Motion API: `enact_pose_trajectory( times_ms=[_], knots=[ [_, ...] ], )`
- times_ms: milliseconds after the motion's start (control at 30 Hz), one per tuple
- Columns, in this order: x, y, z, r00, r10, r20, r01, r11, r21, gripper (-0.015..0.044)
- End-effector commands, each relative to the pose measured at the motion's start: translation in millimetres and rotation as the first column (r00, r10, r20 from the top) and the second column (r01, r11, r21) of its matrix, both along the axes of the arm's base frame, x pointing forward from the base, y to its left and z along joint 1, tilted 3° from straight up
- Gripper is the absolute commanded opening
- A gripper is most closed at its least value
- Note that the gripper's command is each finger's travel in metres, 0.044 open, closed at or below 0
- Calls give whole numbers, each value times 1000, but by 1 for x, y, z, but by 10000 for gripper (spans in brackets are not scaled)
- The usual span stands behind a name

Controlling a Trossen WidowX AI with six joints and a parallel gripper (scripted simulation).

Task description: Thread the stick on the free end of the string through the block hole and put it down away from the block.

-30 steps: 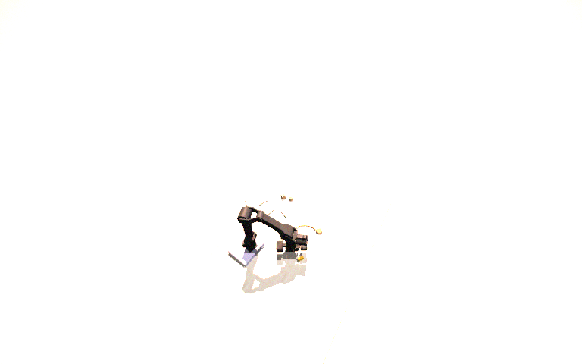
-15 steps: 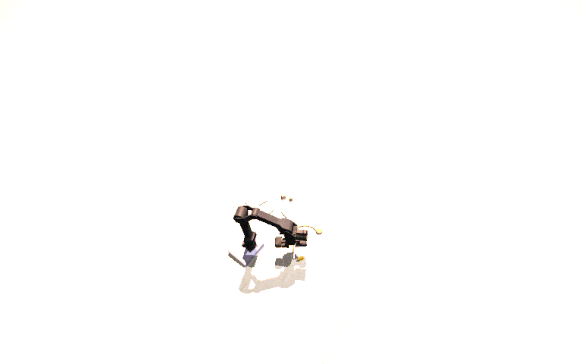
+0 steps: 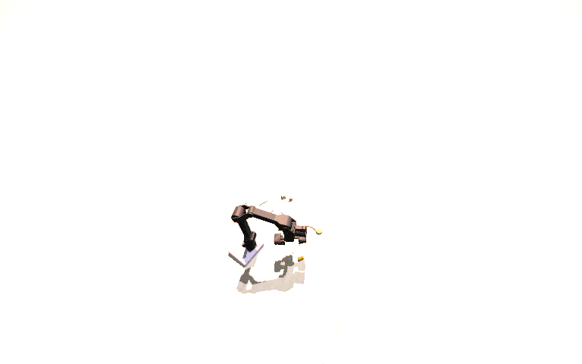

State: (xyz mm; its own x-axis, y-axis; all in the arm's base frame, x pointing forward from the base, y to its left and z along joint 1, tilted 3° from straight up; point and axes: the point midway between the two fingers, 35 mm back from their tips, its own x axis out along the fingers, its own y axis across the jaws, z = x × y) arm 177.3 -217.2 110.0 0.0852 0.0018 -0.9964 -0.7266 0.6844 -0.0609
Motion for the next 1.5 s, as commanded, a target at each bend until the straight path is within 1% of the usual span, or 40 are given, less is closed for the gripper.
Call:
enact_pose_trajectory(
  times_ms=[0, 133, 1467],
  knots=[
    [1, 0, 16, 1000, -1, 10, 1, 1000, -14, 440],
    [2, -1, 11, 1000, 2, 9, -2, 1000, -12, 440],
    [2, -1, 13, 1000, 2, 12, -2, 1000, -15, 440]
  ],
)
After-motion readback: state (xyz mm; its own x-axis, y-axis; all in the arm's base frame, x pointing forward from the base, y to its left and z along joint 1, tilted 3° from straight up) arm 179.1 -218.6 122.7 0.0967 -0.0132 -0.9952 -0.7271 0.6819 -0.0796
